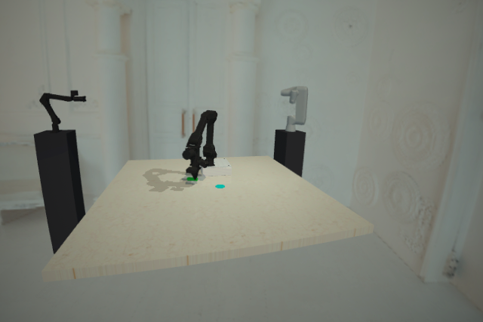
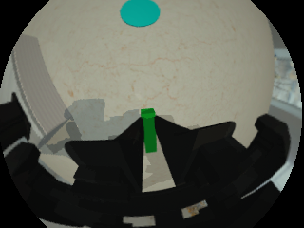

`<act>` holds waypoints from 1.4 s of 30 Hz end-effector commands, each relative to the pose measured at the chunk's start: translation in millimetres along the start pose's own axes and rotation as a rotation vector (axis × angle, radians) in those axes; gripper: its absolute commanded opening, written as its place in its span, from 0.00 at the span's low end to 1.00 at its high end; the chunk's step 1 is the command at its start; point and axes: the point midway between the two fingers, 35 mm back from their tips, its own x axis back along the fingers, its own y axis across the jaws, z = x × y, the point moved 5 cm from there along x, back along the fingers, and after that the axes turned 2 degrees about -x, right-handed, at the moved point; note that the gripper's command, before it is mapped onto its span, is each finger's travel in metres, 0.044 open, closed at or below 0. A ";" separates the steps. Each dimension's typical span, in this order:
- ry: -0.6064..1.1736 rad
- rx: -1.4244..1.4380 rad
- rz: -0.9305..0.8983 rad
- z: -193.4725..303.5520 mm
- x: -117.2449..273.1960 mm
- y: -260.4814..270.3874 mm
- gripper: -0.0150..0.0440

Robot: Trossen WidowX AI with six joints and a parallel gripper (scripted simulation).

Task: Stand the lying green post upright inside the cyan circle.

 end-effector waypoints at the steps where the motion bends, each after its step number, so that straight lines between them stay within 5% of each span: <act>1: 0.006 0.000 0.013 0.8 13.7 -2.5 0.29; 25: 0.006 0.000 0.013 -1.0 88.4 5.4 0.29; 42: 0.004 -0.096 0.014 -36.3 95.4 -4.3 0.29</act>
